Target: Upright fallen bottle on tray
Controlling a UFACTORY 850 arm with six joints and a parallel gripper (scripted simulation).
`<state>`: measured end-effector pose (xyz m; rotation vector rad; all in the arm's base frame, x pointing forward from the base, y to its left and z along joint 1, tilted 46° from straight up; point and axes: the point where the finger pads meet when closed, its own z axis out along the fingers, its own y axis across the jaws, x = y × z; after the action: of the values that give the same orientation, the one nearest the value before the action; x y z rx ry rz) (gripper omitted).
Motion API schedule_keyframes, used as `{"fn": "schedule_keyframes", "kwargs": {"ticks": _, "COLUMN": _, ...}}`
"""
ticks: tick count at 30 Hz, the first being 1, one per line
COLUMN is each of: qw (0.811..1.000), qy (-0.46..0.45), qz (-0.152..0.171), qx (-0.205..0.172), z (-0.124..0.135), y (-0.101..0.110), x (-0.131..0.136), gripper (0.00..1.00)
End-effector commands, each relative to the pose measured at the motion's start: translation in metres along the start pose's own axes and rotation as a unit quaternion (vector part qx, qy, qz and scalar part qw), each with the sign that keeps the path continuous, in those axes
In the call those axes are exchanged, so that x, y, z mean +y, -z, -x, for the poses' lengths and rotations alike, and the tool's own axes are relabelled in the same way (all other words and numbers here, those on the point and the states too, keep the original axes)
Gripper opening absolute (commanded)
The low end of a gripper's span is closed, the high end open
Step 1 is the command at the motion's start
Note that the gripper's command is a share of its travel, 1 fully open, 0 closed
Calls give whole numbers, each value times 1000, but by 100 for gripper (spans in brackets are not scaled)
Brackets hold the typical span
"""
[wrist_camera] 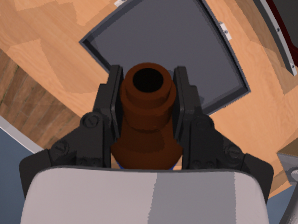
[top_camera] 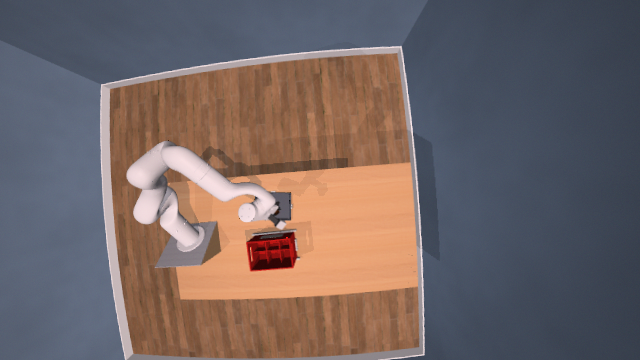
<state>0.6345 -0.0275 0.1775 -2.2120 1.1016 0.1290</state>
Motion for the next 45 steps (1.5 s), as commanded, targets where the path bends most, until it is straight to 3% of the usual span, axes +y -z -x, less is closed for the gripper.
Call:
{"fn": "schedule_keyframes", "kwargs": {"ticks": 1, "qw": 1000, "qy": 0, "qz": -1, "qx": 16, "z": 0, "y": 1, "x": -1, "gripper": 0}}
{"fn": "schedule_keyframes", "kwargs": {"ticks": 22, "qw": 997, "qy": 0, "qz": 0, "qx": 71, "z": 0, "y": 2, "x": 0, "gripper": 0}}
{"fn": "schedule_keyframes", "kwargs": {"ticks": 45, "qw": 997, "qy": 0, "qz": 0, "qx": 75, "z": 0, "y": 2, "x": 0, "gripper": 0}}
